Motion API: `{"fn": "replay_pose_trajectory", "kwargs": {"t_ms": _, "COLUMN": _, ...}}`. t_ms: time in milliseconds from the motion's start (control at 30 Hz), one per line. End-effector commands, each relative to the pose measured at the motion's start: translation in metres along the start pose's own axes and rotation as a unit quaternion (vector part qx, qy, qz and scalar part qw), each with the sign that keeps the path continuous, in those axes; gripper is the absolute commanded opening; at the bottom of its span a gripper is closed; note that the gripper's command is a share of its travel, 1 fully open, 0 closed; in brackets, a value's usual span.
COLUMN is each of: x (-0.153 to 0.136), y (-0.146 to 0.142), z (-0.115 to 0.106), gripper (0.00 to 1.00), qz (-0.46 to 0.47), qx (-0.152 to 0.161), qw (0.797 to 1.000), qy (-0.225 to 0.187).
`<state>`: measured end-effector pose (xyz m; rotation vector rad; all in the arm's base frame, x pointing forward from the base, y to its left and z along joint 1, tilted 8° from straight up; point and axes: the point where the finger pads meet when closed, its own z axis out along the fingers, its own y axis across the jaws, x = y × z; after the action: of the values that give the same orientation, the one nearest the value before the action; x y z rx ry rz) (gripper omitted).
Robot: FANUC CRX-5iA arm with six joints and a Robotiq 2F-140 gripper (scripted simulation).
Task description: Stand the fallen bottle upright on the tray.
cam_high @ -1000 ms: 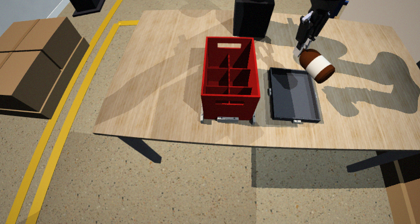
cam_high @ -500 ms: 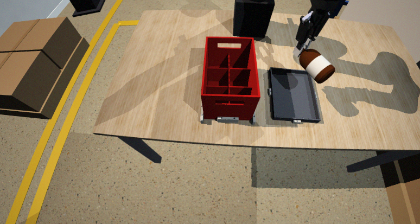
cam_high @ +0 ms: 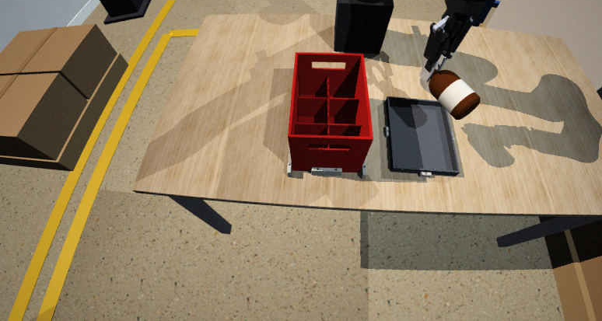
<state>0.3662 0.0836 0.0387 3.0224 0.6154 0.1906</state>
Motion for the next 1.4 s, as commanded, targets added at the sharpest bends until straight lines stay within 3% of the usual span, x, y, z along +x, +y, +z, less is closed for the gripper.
{"fn": "replay_pose_trajectory", "kwargs": {"t_ms": 0, "x": 0.0002, "y": 0.0, "z": -0.0001, "gripper": 0.0, "qz": -0.001, "qx": 0.0, "qw": 1.0, "qy": 0.0}}
{"fn": "replay_pose_trajectory", "kwargs": {"t_ms": 767, "x": 0.0002, "y": 0.0, "z": -0.0001, "gripper": 0.0, "qz": -0.123, "qx": 0.0, "qw": 0.992, "qy": 0.0}}
{"fn": "replay_pose_trajectory", "kwargs": {"t_ms": 1367, "x": 0.0002, "y": 0.0, "z": -0.0001, "gripper": 0.0, "qz": -0.13, "qx": 0.0, "qw": 0.991, "qy": 0.0}}
